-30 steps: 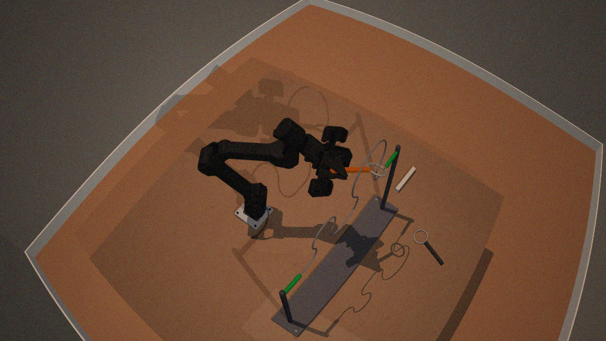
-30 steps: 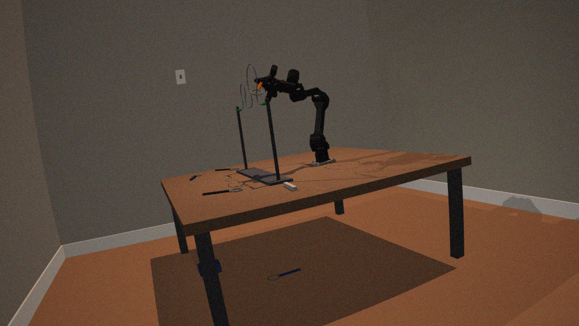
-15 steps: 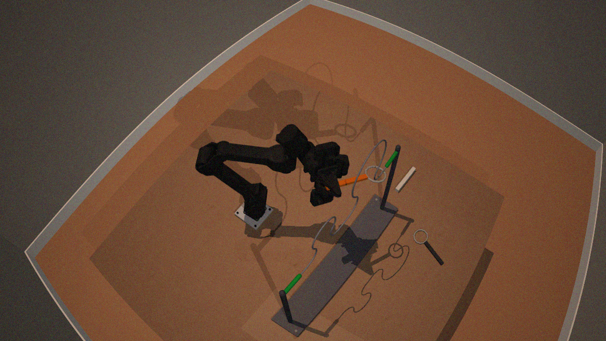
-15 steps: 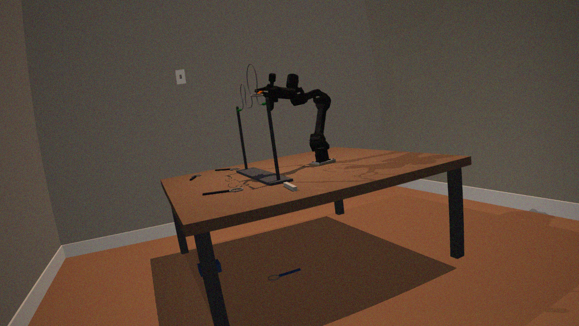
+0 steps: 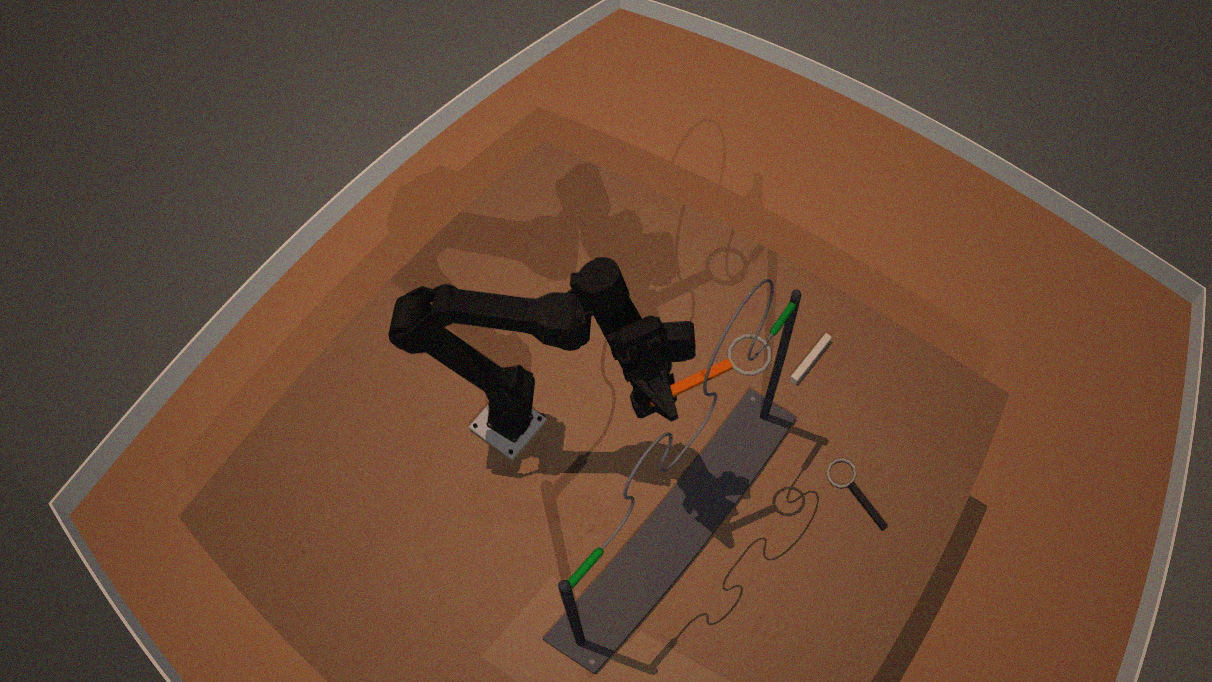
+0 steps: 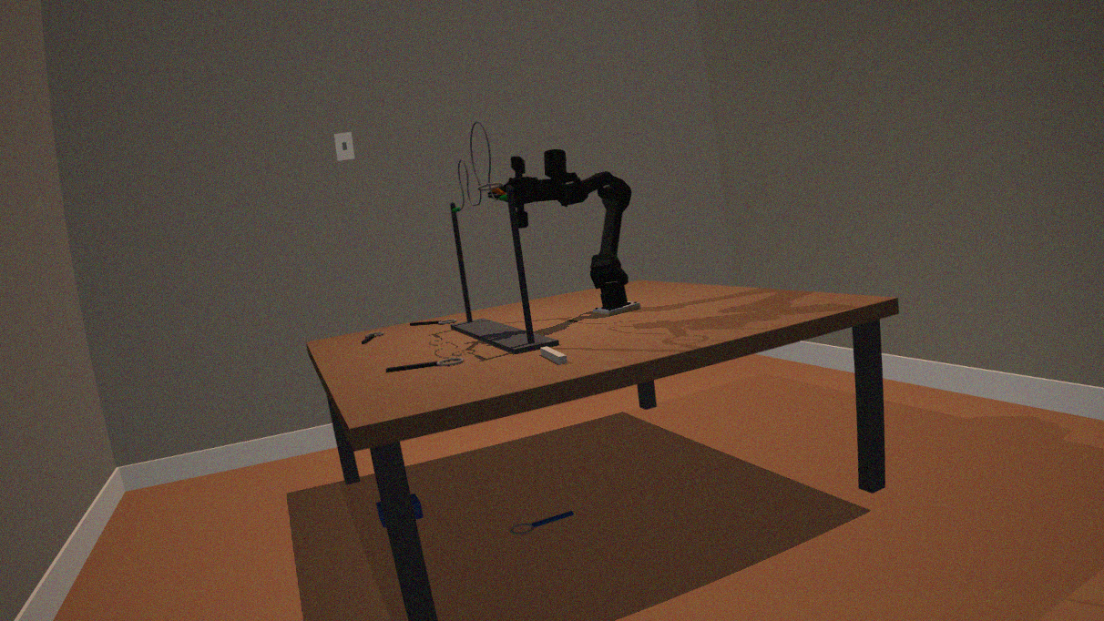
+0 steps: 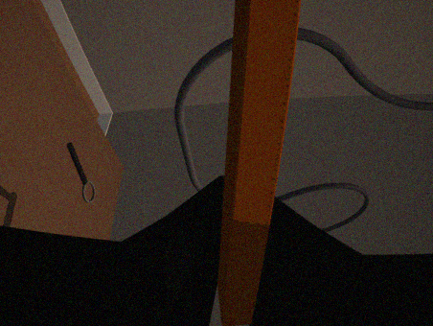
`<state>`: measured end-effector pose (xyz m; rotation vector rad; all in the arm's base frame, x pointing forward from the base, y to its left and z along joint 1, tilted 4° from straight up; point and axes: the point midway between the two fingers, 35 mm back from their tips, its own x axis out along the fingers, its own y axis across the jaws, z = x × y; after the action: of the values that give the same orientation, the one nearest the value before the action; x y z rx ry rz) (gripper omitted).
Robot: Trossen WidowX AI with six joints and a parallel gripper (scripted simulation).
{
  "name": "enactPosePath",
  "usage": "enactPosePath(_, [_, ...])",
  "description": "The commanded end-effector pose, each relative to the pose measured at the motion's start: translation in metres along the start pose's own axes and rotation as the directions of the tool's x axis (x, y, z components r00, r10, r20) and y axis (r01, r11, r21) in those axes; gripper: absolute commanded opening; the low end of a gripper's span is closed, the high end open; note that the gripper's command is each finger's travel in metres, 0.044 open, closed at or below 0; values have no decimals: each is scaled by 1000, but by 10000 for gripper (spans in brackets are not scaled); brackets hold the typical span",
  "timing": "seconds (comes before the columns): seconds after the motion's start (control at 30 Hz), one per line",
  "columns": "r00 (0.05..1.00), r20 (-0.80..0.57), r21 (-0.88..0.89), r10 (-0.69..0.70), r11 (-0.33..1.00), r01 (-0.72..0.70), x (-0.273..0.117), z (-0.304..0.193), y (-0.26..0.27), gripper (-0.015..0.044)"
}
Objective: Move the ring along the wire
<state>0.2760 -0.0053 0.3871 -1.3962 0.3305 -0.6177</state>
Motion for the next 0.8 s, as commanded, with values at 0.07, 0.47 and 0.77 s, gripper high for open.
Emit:
enactPosePath(0.07, [998, -16, 118, 68, 991, -65, -4, 0, 22, -150])
enactPosePath(0.47, [981, 61, 379, 184, 905, -193, -6, 13, 68, -150])
enactPosePath(0.77, [957, 87, 553, 277, 785, -278, -18, 29, 98, -150])
